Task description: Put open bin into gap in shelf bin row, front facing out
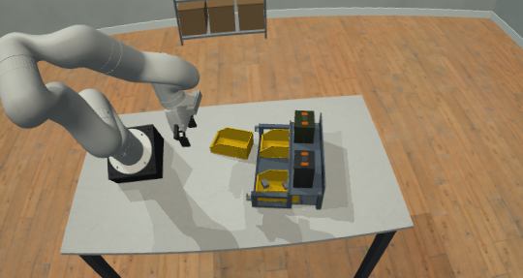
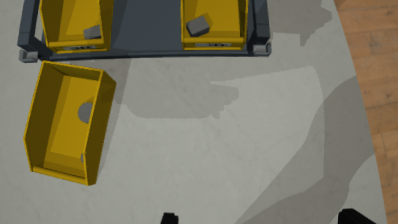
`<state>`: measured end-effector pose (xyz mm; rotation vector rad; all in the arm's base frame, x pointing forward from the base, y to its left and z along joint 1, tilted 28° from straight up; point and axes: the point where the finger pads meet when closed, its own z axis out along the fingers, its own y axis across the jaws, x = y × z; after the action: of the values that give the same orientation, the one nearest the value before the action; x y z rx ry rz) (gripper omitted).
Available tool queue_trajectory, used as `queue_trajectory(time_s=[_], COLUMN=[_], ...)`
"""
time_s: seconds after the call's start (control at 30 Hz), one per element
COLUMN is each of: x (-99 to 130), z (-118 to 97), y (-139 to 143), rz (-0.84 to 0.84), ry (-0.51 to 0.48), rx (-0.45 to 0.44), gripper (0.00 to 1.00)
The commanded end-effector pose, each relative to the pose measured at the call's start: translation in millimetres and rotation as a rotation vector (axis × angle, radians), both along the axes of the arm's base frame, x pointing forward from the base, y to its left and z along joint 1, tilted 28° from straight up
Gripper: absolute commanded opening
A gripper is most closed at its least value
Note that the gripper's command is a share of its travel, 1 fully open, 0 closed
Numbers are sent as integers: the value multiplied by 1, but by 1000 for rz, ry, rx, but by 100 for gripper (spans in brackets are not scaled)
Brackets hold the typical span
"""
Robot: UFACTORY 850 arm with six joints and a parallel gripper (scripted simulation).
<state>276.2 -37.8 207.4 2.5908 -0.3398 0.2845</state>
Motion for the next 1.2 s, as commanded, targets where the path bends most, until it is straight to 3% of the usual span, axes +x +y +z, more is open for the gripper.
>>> queue_trajectory(time_s=[0.0, 0.1, 0.5, 0.67, 1.07, 1.17], x=[1, 1, 1, 30, 30, 47], z=[0, 0, 0, -19, -19, -30], y=[0, 0, 0, 36, 36, 57], rz=[-87, -219, -219, -219, -219, -219], ry=[21, 55, 55, 55, 55, 55], rx=[28, 70, 70, 70, 70, 70], gripper=[100, 100, 100, 100, 100, 100])
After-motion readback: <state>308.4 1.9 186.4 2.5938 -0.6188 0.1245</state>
